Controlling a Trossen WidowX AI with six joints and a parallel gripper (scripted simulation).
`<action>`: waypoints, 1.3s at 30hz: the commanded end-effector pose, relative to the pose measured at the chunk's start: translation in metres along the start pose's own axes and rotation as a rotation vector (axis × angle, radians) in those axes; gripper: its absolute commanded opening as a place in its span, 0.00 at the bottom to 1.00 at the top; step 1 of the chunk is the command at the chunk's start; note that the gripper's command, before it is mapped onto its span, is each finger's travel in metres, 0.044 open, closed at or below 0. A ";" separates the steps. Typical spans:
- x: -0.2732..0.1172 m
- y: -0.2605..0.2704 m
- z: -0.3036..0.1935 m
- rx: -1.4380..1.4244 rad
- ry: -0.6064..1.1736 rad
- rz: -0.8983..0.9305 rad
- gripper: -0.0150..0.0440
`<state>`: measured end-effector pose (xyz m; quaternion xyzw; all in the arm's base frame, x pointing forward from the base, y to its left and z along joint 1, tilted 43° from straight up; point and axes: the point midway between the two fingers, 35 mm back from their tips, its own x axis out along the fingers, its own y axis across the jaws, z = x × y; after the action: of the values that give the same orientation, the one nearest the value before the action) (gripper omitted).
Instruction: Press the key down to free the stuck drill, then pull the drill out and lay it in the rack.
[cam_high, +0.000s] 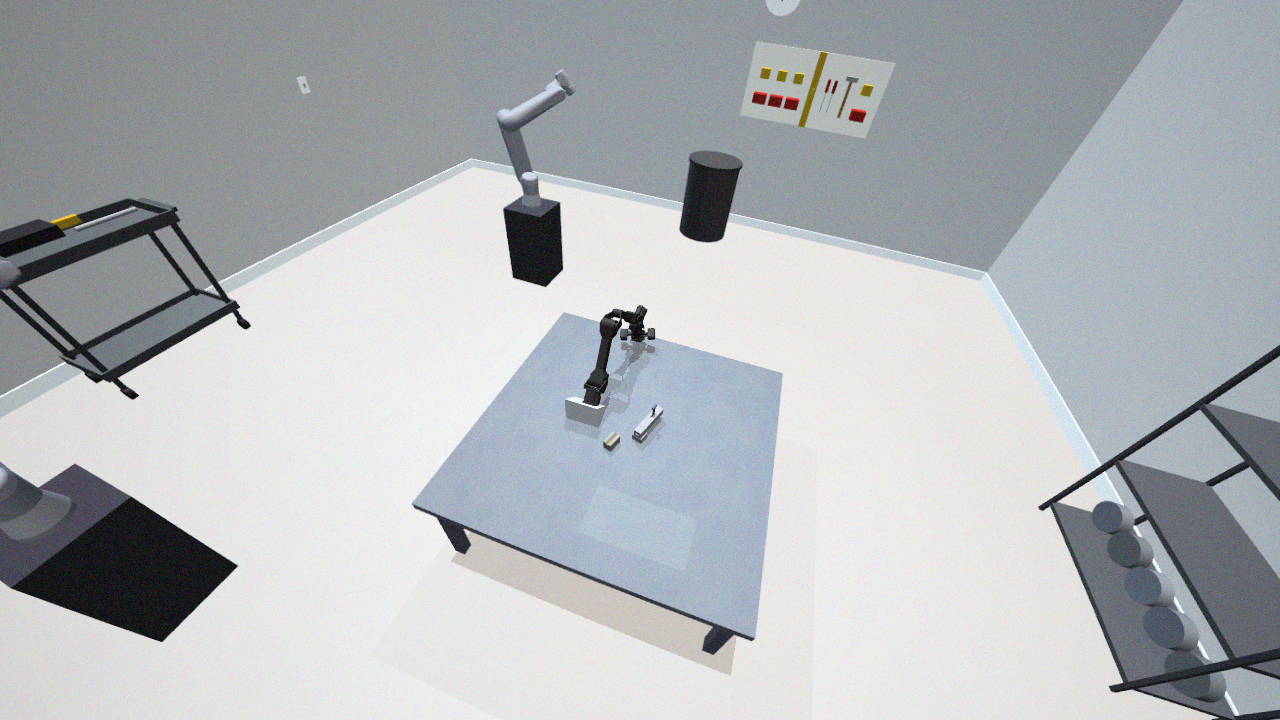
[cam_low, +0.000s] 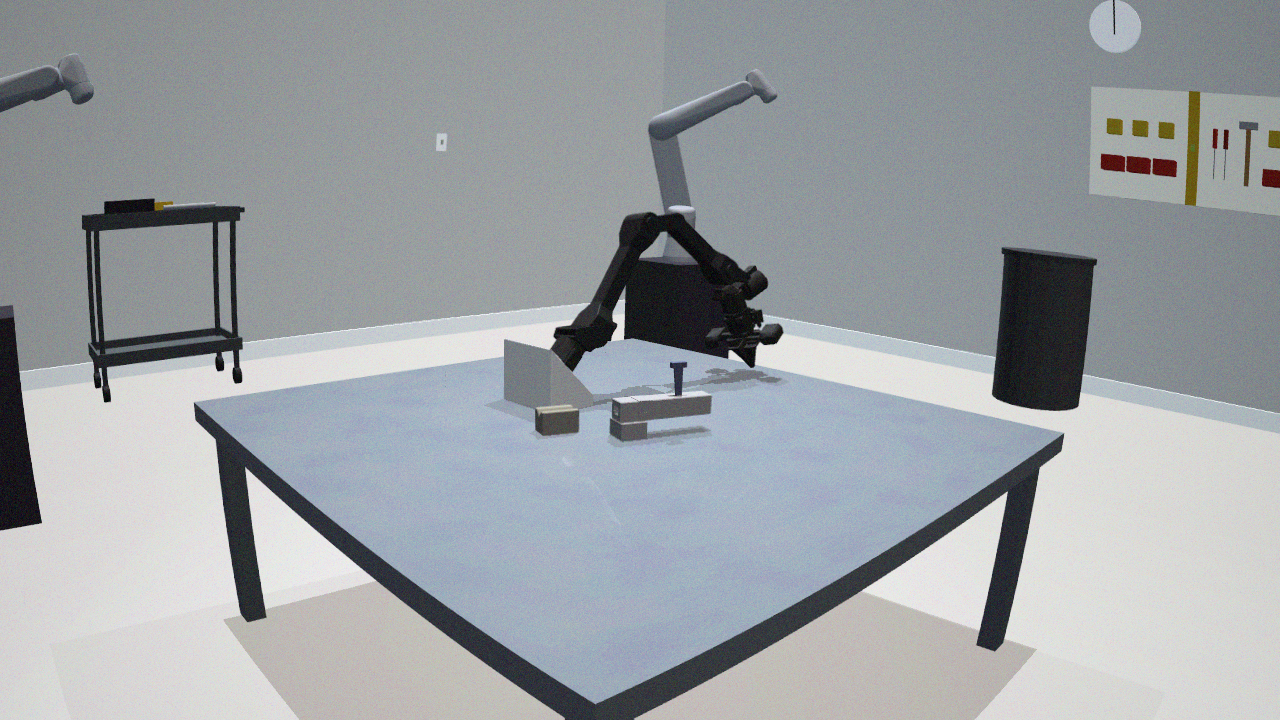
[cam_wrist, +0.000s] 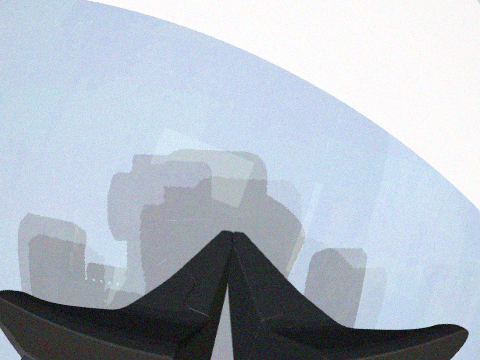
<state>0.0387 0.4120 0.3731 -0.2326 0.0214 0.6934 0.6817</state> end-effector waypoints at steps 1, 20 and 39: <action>0.002 -0.046 -0.047 0.078 0.124 -0.067 0.25; -0.079 -0.175 -0.267 0.576 0.608 -0.220 0.25; -0.261 -0.153 -0.441 1.784 0.603 -0.335 0.25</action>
<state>0.3144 0.0561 0.1250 0.1233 0.6589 0.2629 0.6939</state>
